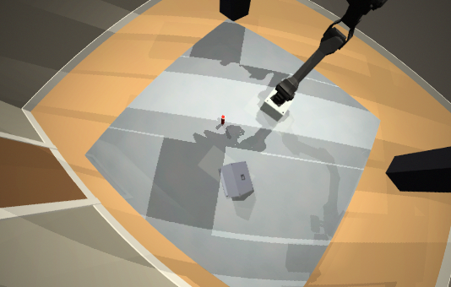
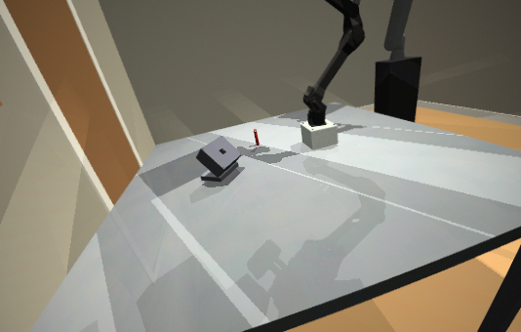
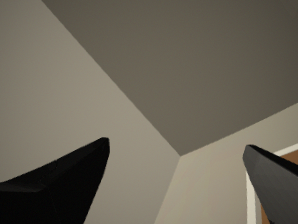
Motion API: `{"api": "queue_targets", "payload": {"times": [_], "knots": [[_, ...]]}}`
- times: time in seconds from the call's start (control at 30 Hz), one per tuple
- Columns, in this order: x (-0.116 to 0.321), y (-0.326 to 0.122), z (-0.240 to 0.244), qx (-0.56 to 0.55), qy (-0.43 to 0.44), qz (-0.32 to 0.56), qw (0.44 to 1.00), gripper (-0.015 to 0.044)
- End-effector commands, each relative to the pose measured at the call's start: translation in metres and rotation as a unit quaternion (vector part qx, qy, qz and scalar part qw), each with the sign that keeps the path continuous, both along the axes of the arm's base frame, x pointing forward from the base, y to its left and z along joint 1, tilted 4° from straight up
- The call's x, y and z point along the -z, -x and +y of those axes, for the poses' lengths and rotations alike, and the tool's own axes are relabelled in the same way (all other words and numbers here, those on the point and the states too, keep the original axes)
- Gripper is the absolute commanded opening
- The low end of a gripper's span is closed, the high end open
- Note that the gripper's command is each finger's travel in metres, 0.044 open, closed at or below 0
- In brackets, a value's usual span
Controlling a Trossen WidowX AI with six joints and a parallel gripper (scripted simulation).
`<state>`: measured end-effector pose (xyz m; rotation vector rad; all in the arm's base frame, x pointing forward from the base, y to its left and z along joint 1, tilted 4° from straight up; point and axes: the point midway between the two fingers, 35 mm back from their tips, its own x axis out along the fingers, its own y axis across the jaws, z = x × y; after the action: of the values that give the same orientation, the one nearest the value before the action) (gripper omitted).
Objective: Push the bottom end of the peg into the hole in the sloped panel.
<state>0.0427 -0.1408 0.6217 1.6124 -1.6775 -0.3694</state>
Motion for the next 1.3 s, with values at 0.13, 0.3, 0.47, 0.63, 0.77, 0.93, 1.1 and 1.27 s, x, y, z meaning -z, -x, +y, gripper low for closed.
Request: {"api": "queue_targets", "payload": {"times": [0.13,0.3,0.47,0.63,0.77,0.93,1.1,1.27], "knots": [[-0.001,-0.019,0.002,-0.003,0.018,0.02,1.0,0.044],[0.002,-0.067,0.004,-0.018,0.054,0.068,0.996,0.044],[0.017,-0.122,0.003,-0.041,0.08,0.138,0.986,0.044],[0.043,-0.176,-0.001,-0.072,0.092,0.208,0.971,0.044],[0.069,-0.215,-0.004,-0.11,0.09,0.252,0.957,0.044],[0.109,-0.26,-0.008,-0.159,0.073,0.303,0.937,0.044],[0.157,-0.297,-0.013,-0.21,0.04,0.352,0.911,0.044],[0.212,-0.325,-0.017,-0.258,-0.008,0.395,0.881,0.044]]}}
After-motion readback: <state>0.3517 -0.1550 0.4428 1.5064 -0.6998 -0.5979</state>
